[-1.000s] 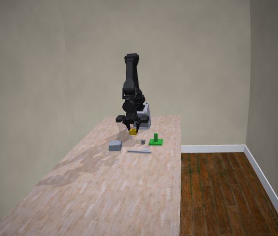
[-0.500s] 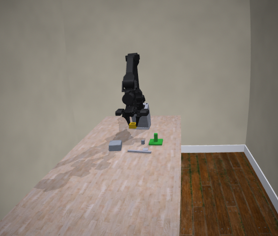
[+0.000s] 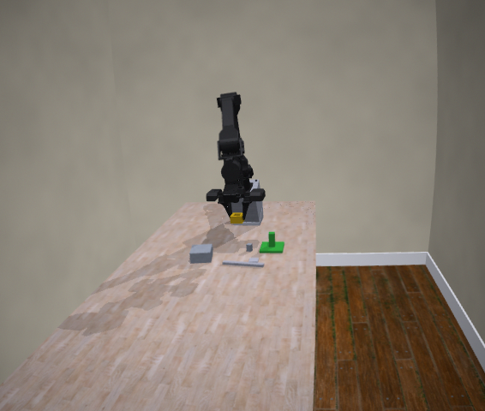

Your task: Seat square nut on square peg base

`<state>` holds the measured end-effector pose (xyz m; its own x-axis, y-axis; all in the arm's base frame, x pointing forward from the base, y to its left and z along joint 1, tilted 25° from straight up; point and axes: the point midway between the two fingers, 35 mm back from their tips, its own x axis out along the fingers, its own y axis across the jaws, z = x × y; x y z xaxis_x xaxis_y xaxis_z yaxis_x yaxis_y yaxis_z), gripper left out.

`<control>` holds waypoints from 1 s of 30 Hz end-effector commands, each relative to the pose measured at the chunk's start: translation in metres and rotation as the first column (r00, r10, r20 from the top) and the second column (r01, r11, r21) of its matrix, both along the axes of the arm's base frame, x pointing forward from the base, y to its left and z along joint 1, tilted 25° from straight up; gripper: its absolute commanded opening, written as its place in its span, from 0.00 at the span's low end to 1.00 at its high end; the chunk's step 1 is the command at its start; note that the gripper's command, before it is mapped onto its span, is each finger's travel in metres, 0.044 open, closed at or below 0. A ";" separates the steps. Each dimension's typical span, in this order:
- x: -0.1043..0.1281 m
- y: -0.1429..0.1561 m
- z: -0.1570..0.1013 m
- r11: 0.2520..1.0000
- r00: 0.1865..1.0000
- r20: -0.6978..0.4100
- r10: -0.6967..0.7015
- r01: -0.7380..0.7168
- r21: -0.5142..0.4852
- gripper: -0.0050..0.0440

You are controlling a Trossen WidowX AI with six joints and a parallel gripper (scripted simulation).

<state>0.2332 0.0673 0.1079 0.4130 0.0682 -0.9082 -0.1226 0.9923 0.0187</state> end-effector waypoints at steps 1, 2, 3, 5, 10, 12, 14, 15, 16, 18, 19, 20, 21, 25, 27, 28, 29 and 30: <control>0.000 0.011 -0.001 1.000 1.000 0.009 0.002 -0.002 -0.003 0.00; -0.001 0.014 -0.002 1.000 1.000 0.008 0.004 -0.004 -0.003 0.00; -0.002 0.017 -0.003 1.000 1.000 0.007 0.005 -0.005 -0.004 0.00; -0.003 0.023 -0.006 1.000 1.000 0.005 0.008 -0.008 -0.005 0.00; -0.006 0.032 -0.009 1.000 1.000 0.003 0.012 -0.012 -0.007 0.00; -0.008 0.038 -0.011 1.000 1.000 0.002 0.014 -0.014 -0.008 0.00; -0.010 0.043 -0.014 1.000 1.000 0.002 0.017 -0.017 -0.010 0.00; -0.011 0.046 -0.015 1.000 1.000 0.002 0.019 -0.019 -0.010 0.00; -0.012 0.049 -0.016 1.000 1.000 0.002 0.020 -0.020 -0.011 0.00; -0.015 0.055 -0.018 1.000 1.000 0.002 0.023 -0.023 -0.012 0.00; -0.016 0.058 -0.019 1.000 1.000 0.003 0.025 -0.025 -0.013 0.00; -0.018 0.060 -0.020 1.000 1.000 0.003 0.026 -0.026 -0.014 0.00; -0.019 0.063 -0.021 1.000 1.000 0.004 0.028 -0.028 -0.014 0.00; -0.024 0.071 -0.025 0.999 0.999 0.006 0.032 -0.032 -0.016 0.00; -0.025 0.074 -0.026 0.999 0.999 0.007 0.034 -0.034 -0.017 0.00; -0.027 0.077 -0.027 0.999 0.999 0.008 0.035 -0.035 -0.017 0.00; -0.028 0.079 -0.028 0.999 0.999 0.009 0.037 -0.037 -0.017 0.00; -0.030 0.082 -0.029 0.999 0.999 0.010 0.039 -0.039 -0.018 0.00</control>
<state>0.2057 0.1411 0.0789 0.4061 0.0639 -0.9116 -0.1583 0.9874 -0.0012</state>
